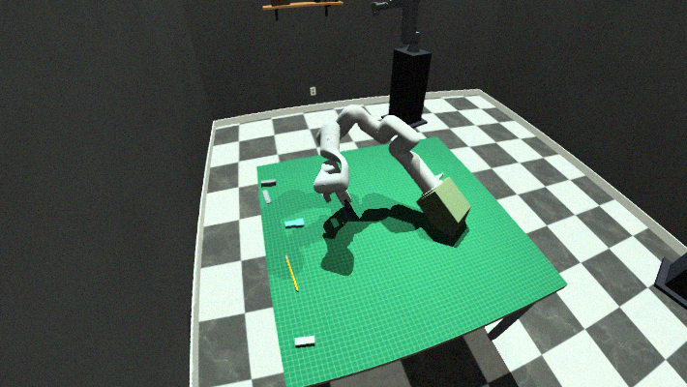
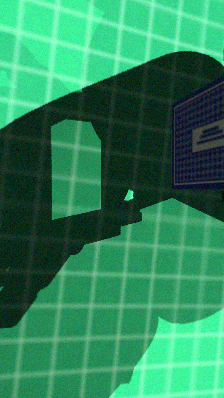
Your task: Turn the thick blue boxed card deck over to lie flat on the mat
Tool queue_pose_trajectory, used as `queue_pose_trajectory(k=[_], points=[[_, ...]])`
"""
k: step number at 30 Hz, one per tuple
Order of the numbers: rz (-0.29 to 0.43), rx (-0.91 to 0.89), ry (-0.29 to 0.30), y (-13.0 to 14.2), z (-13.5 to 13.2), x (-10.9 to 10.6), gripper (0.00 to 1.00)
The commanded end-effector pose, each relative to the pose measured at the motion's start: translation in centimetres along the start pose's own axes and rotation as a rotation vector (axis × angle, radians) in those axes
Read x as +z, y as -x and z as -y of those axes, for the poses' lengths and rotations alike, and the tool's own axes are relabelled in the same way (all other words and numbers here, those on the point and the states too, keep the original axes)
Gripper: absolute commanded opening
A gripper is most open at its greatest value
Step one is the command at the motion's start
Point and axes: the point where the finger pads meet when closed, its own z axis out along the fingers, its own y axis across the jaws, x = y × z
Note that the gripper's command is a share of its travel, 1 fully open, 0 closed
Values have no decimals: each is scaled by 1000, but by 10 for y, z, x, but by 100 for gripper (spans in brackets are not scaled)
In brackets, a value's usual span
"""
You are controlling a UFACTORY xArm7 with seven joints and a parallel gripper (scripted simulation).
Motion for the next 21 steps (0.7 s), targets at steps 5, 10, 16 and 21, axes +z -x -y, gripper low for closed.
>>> queue_pose_trajectory(k=[5, 10, 16, 21], points=[[-21, -1, -2, -8, 1, -4, 67], [-43, -1, -2, -15, 1, -6, 67], [-47, -1, -2, -17, 1, -7, 67], [-69, -1, -2, -25, 1, -7, 67]])
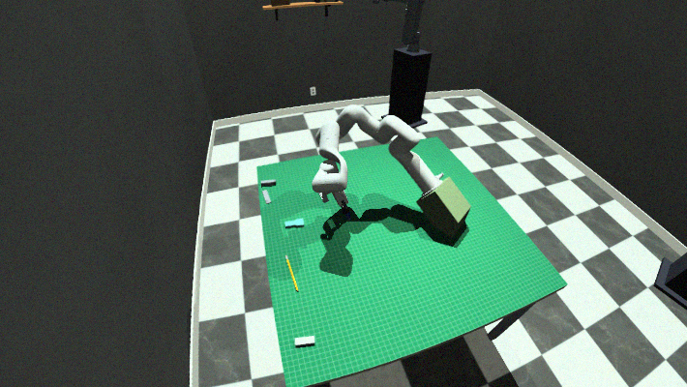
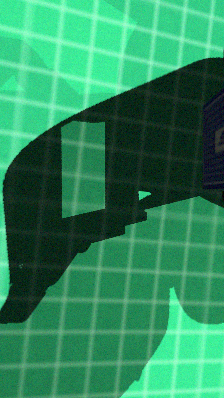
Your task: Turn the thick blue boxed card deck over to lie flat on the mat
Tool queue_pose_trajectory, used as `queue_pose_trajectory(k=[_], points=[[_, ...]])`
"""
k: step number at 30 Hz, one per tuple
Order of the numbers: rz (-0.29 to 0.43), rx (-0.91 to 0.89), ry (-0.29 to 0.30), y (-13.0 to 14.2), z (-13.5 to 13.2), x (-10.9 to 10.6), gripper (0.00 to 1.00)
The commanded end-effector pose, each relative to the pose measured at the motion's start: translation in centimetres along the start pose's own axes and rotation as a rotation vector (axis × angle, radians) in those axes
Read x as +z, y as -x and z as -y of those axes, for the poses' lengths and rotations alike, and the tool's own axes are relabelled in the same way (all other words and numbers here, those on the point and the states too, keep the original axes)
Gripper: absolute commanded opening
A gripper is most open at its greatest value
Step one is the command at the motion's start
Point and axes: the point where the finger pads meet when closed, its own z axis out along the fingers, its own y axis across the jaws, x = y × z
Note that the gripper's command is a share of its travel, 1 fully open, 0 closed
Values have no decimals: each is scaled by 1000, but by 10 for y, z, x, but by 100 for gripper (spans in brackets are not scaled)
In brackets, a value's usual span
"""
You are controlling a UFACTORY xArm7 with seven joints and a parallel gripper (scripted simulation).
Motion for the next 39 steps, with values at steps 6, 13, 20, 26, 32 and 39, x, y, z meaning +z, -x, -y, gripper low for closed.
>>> queue_pose_trajectory(k=[6, 13, 20, 26, 32, 39], points=[[-35, -1, -2, -10, 1, -2, 67], [-41, -1, -2, -16, 1, -1, 67], [-68, -1, -2, -25, 1, 1, 67], [-77, -1, -2, -27, 1, 1, 67], [-94, -1, -2, -34, 1, 4, 67], [-120, -1, -2, -40, 1, 7, 67]])
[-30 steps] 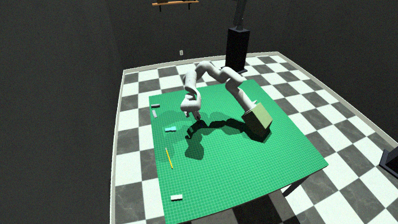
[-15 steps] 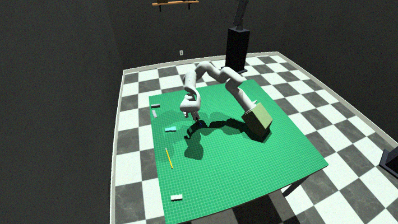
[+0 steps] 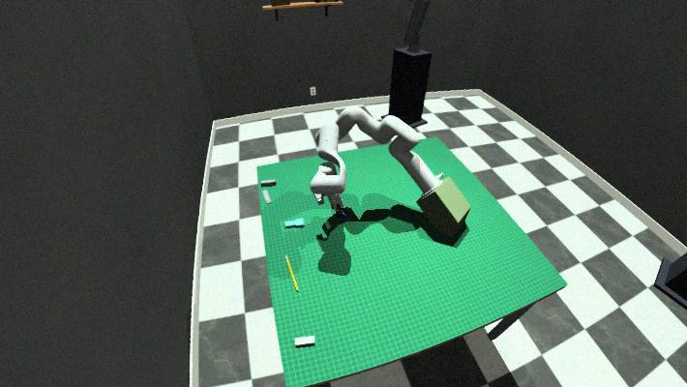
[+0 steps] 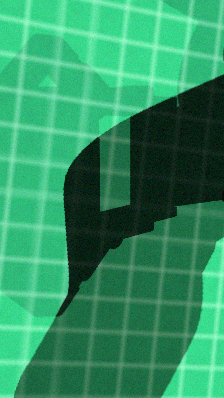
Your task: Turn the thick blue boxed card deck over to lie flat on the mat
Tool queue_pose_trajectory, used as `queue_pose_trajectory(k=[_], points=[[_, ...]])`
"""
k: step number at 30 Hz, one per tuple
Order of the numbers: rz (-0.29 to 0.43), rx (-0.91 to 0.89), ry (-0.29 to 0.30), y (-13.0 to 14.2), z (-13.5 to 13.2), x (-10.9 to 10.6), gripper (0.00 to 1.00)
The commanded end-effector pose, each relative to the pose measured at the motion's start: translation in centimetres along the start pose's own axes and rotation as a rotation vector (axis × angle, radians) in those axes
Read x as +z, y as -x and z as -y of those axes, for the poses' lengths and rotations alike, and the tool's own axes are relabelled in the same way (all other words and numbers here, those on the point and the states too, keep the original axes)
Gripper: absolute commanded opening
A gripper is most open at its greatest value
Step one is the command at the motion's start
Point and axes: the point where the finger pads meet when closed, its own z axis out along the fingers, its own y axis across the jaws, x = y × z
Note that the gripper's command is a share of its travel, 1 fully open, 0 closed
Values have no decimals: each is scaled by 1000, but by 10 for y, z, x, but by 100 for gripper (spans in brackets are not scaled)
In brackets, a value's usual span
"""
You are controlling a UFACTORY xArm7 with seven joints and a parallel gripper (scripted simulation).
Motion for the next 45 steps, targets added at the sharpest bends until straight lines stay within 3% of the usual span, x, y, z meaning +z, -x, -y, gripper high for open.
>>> queue_pose_trajectory(k=[1, 45], points=[[-21, -1, -2, -7, 1, 2, 67], [-126, -1, -2, -32, 1, 32, 67]])
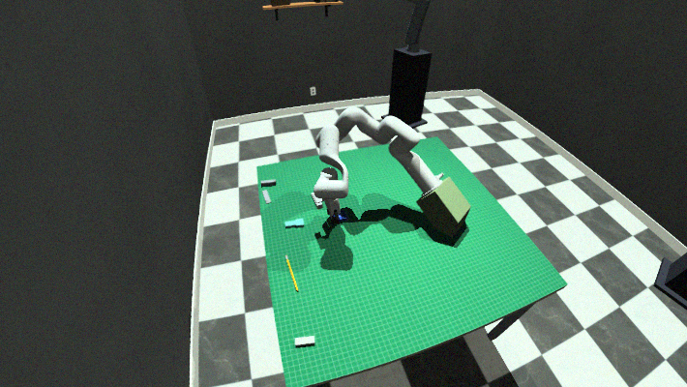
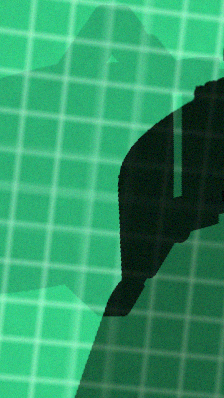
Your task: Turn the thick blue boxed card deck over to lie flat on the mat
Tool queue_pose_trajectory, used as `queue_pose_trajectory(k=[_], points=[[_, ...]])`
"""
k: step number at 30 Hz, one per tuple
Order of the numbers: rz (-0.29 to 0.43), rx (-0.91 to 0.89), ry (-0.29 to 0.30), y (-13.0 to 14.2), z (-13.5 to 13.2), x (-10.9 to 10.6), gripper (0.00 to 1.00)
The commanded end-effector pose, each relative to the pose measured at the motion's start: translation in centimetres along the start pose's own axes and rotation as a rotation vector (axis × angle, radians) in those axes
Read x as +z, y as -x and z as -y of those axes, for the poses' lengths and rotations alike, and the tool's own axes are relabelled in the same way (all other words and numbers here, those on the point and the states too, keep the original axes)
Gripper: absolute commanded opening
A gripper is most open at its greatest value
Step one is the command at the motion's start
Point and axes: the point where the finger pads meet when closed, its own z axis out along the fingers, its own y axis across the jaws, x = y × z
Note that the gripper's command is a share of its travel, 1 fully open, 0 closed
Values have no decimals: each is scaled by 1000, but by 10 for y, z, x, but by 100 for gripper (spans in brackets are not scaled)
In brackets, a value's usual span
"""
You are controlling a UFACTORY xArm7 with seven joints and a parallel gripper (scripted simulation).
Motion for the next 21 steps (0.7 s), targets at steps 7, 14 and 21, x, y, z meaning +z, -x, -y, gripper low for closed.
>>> queue_pose_trajectory(k=[7, 14, 21], points=[[-38, 0, -2, -6, 1, 10, 67], [-38, 0, -2, -7, 1, 12, 67], [-38, 0, -2, -7, 1, 12, 100]])
